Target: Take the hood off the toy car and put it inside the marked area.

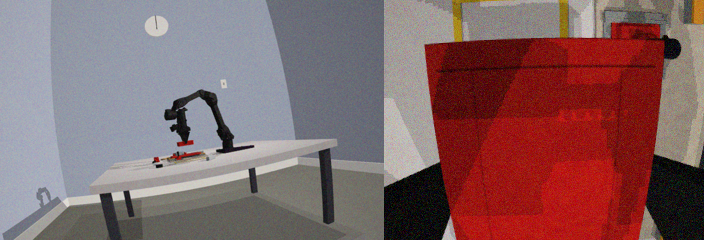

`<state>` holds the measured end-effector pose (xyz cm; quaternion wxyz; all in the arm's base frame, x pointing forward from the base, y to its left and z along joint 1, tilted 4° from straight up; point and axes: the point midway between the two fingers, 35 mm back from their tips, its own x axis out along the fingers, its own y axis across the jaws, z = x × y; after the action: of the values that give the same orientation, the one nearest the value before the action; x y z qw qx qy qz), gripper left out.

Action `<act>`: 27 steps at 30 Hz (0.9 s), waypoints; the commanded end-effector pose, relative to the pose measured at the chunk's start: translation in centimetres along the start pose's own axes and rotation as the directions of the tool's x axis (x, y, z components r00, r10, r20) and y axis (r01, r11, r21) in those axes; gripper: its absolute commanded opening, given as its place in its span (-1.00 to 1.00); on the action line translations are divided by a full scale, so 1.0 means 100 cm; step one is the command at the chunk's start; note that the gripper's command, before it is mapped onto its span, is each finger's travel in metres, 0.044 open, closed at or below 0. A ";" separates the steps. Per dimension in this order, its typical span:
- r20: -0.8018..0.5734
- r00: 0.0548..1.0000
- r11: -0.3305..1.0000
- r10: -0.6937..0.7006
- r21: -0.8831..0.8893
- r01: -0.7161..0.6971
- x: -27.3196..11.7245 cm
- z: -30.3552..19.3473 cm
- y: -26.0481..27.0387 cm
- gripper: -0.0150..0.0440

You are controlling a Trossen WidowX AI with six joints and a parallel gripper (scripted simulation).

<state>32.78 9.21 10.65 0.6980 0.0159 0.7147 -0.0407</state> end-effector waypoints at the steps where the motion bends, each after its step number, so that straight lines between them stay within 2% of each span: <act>1: -0.002 1.000 1.000 0.007 0.004 -0.007 0.000 -0.008 0.016 -0.49; 27: -0.002 1.000 1.000 0.007 0.005 -0.007 0.019 -0.008 0.020 -0.49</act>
<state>32.22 11.20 8.98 0.6994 0.0175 0.7135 -0.0394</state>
